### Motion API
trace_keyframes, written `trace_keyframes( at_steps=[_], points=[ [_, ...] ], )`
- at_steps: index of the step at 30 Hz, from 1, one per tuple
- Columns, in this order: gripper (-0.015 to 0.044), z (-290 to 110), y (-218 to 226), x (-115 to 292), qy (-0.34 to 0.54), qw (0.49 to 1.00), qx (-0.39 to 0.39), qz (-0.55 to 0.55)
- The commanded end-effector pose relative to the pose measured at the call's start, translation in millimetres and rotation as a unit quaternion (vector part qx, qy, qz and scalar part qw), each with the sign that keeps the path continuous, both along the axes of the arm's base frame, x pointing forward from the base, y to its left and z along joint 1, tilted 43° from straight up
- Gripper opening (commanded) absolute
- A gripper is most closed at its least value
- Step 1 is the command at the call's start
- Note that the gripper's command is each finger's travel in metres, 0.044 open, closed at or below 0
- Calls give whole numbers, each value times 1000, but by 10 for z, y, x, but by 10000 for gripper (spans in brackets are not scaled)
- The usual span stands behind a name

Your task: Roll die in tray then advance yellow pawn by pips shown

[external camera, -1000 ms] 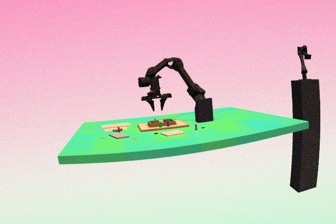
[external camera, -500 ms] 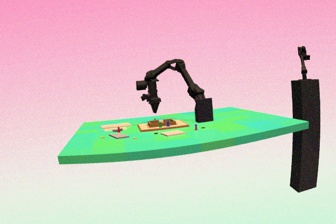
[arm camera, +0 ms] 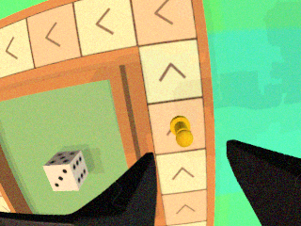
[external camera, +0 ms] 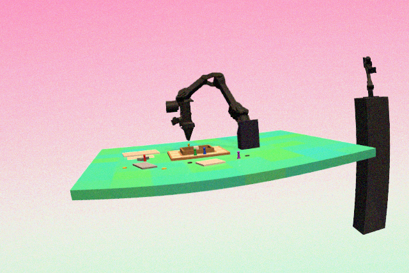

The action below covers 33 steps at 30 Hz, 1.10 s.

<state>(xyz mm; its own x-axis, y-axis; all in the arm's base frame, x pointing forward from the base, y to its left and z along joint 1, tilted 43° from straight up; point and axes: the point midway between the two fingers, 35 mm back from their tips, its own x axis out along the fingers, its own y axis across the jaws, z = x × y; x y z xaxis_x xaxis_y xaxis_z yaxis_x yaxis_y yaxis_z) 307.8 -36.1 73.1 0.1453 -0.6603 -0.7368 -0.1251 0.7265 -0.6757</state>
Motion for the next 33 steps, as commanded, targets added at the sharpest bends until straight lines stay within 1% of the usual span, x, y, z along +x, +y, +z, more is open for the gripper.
trace_keyframes(
  at_steps=[1,25,31,33],
  points=[
    [200,-55,-46,0,4,1000,-3,1],
    [200,-313,-285,48,3,1000,-4,1],
    [43,-313,-285,48,3,1000,-4,1],
    [29,-313,-285,48,3,1000,-4,1]
  ],
)
